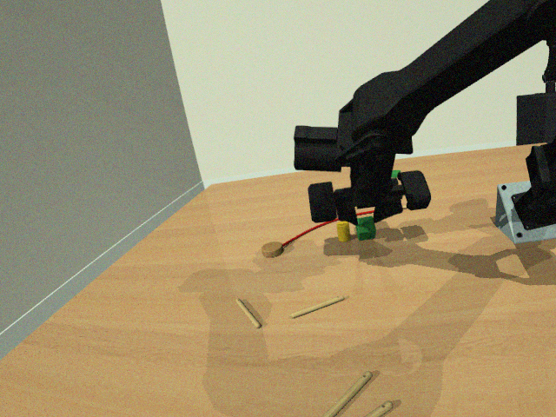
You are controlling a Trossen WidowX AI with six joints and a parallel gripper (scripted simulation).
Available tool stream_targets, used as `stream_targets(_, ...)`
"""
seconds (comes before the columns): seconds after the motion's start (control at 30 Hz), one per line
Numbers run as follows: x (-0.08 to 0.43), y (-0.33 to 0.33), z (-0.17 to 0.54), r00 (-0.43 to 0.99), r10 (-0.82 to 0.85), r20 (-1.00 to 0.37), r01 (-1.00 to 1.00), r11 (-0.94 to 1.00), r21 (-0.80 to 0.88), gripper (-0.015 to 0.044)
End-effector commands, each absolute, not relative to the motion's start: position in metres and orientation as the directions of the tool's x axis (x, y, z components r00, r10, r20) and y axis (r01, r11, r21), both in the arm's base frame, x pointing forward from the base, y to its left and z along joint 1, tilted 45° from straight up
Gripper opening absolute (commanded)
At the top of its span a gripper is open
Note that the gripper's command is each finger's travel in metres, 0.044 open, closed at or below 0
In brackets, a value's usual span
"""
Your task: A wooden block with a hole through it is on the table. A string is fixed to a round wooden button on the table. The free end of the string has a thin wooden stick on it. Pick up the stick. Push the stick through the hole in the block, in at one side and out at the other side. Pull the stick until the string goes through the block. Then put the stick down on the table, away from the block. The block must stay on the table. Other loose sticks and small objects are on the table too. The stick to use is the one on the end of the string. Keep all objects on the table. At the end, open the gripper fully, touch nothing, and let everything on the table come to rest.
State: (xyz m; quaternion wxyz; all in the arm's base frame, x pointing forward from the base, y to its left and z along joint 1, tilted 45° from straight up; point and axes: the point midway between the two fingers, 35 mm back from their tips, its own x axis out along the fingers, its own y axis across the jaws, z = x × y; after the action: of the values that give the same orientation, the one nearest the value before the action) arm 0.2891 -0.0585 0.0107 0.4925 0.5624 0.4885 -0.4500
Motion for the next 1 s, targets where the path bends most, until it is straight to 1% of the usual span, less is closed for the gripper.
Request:
stream_targets(0.0,0.288,-0.055,0.012,0.120,0.065,-0.991,0.992,-0.041,0.118,0.0000)
stream_targets(0.63,0.287,-0.040,0.014,0.102,-0.151,-0.983,0.993,-0.035,0.108,0.0000)
stream_targets(0.67,0.290,-0.044,0.015,0.105,-0.117,-0.988,0.993,-0.034,0.110,0.0026)
stream_targets(0.93,0.290,-0.044,0.016,0.105,-0.117,-0.988,0.993,-0.034,0.110,0.0236)
stream_targets(0.97,0.290,-0.045,0.021,0.106,-0.118,-0.987,0.993,-0.033,0.110,0.0242)
